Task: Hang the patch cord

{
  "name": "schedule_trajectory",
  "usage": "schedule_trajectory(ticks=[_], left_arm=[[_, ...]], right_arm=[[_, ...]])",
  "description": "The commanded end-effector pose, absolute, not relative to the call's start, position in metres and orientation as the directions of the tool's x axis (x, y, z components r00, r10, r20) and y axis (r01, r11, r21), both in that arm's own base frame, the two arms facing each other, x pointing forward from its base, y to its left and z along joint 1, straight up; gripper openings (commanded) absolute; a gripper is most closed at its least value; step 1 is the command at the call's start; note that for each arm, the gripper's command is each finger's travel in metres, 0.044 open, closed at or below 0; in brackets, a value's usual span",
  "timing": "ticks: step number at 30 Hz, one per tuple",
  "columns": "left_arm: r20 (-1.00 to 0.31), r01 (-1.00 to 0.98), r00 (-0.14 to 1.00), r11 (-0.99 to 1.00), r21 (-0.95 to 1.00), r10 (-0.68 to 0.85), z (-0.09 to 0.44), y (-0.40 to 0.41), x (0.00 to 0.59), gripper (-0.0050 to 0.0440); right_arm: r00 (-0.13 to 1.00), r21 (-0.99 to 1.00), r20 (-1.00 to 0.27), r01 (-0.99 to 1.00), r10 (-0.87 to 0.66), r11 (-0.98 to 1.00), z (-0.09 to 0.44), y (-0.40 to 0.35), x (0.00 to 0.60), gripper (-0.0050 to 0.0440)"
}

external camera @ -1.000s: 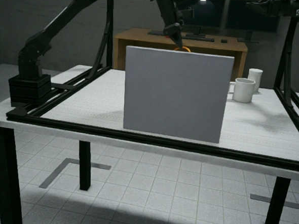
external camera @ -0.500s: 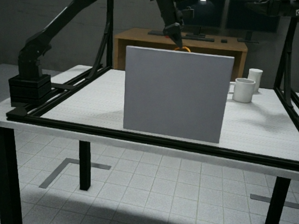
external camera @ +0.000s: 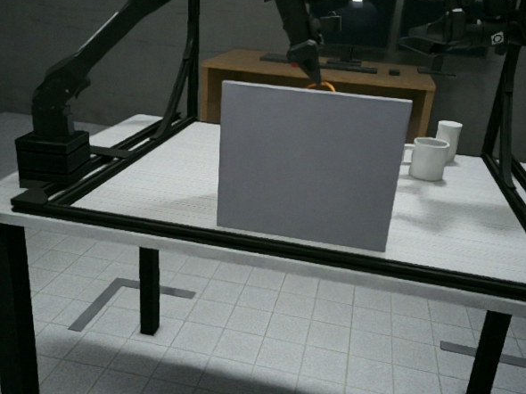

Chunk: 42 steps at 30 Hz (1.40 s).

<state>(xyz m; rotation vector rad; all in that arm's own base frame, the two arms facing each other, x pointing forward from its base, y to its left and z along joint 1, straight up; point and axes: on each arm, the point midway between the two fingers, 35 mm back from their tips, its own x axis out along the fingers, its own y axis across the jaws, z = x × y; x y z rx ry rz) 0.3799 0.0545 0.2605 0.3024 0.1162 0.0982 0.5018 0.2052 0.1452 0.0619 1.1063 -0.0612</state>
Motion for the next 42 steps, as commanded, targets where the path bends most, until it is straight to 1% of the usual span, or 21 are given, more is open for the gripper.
schedule_trajectory(ticks=[1, 2, 4, 10, 14, 27, 42], left_arm=[[-0.103, -0.082, 0.985, 0.904, 0.419, 0.137, 0.249, 0.077, 0.410, 0.0440], [-0.109, -0.078, 0.984, 0.888, 0.454, 0.143, 0.243, 0.083, 0.417, 0.0440], [-0.109, -0.078, 0.984, 0.888, 0.454, 0.143, 0.243, 0.083, 0.417, 0.0440], [-0.176, -0.030, 0.970, 0.801, 0.597, 0.167, 0.192, 0.114, 0.446, 0.0440], [-0.196, -0.009, 0.965, 0.768, 0.641, 0.175, 0.173, 0.125, 0.454, 0.0440], [-0.205, 0.000, 0.963, 0.762, 0.648, 0.175, 0.167, 0.127, 0.460, 0.0440], [-0.205, -0.005, 0.962, 0.765, 0.643, 0.179, 0.155, 0.139, 0.524, 0.0440]], right_arm=[[0.497, 0.048, -0.868, 0.078, 0.003, 0.996, 0.174, 0.207, 0.502, 0.0020], [0.497, 0.048, -0.868, 0.078, 0.003, 0.996, 0.174, 0.207, 0.502, 0.0020], [0.497, 0.048, -0.868, 0.078, 0.003, 0.996, 0.174, 0.207, 0.502, 0.0020], [0.497, 0.048, -0.868, 0.078, 0.002, 0.996, 0.174, 0.207, 0.502, 0.0020], [0.497, 0.048, -0.868, 0.078, 0.002, 0.996, 0.174, 0.207, 0.502, 0.0020], [0.496, 0.047, -0.868, 0.078, 0.002, 0.996, 0.173, 0.207, 0.502, 0.0020], [0.496, 0.047, -0.868, 0.078, 0.002, 0.996, 0.173, 0.207, 0.502, 0.0020]])
